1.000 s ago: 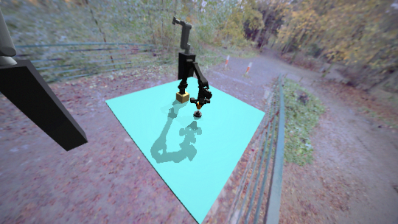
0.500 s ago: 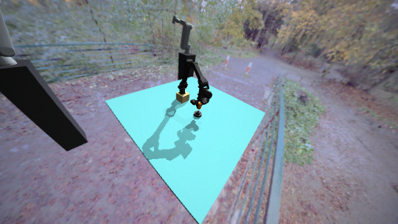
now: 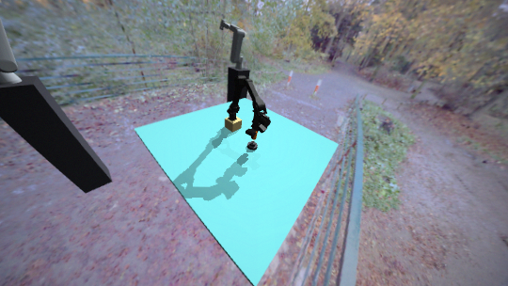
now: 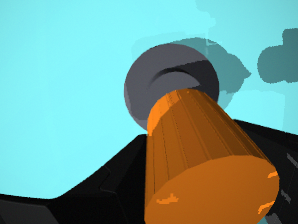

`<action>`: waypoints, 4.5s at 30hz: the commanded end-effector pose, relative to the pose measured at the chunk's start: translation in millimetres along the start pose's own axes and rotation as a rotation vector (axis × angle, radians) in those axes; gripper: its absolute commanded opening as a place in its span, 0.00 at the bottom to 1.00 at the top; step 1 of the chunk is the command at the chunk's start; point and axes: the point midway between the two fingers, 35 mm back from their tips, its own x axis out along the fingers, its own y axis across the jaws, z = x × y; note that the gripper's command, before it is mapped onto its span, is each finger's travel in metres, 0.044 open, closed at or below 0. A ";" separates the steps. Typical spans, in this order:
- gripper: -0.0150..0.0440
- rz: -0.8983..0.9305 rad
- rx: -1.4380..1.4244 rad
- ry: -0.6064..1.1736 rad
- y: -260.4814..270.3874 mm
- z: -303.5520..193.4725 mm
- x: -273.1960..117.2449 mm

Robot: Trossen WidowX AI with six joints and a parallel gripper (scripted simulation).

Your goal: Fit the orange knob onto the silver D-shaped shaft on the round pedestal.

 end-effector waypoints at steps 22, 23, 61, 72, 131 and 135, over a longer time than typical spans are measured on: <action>0.25 -0.005 -0.557 0.000 -1.3 -0.1 -0.3; 0.25 -0.005 -0.586 0.000 -1.4 0.1 -0.3; 0.25 -0.005 -0.756 0.000 -1.9 0.7 26.3; 0.25 -0.005 -0.772 0.000 -1.9 0.7 26.7; 0.25 -0.004 -0.697 -0.003 -0.5 0.2 41.4; 0.25 -0.004 -0.697 -0.003 -0.5 0.2 41.4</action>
